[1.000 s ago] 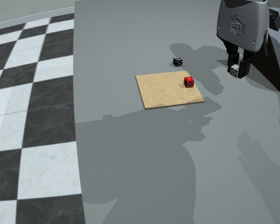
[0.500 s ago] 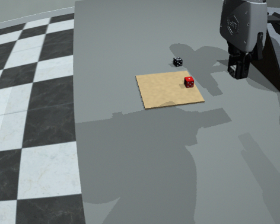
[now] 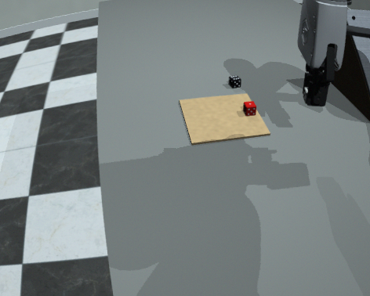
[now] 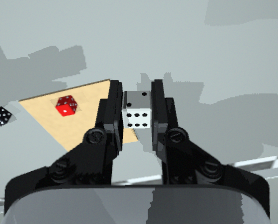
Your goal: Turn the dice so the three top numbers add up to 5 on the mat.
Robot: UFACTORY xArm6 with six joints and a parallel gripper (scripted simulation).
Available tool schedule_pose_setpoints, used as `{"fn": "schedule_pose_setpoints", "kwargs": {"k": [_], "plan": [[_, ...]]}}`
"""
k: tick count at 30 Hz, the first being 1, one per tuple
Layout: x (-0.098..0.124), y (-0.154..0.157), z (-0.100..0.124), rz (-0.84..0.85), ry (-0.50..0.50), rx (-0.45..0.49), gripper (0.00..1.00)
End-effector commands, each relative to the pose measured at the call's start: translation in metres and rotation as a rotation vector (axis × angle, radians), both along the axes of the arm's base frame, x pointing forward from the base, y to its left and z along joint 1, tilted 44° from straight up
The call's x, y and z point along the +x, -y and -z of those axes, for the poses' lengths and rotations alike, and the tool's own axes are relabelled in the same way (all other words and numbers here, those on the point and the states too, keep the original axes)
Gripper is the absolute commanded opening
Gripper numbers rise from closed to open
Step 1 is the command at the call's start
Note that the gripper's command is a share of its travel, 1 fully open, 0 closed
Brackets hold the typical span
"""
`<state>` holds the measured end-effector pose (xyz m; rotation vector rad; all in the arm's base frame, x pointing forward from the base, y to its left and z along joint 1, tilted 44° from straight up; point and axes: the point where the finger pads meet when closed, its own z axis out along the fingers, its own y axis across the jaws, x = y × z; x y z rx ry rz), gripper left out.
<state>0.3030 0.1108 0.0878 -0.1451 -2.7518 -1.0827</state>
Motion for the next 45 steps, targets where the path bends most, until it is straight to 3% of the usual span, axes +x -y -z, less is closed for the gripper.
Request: {"fn": "schedule_pose_setpoints", "kwargs": {"k": [1, 17, 20, 22, 34, 37, 39, 45], "plan": [[0.0013, -0.0006, -0.0007, 0.102, -0.099, -0.029, 0.15], [0.0020, -0.0042, -0.0011, 0.430, -0.408, -0.089, 0.15], [0.0020, -0.0042, -0.0011, 0.437, -0.414, -0.090, 0.15], [0.0021, -0.0051, -0.0012, 0.520, -0.492, -0.105, 0.15], [0.0026, -0.0077, -0.0014, 0.753, -0.711, -0.147, 0.15], [0.0026, -0.0077, -0.0014, 0.755, -0.713, -0.148, 0.15], [0.0027, -0.0086, -0.0015, 0.841, -0.795, -0.163, 0.15], [0.0029, -0.0098, -0.0016, 0.947, -0.894, -0.183, 0.15]]}}
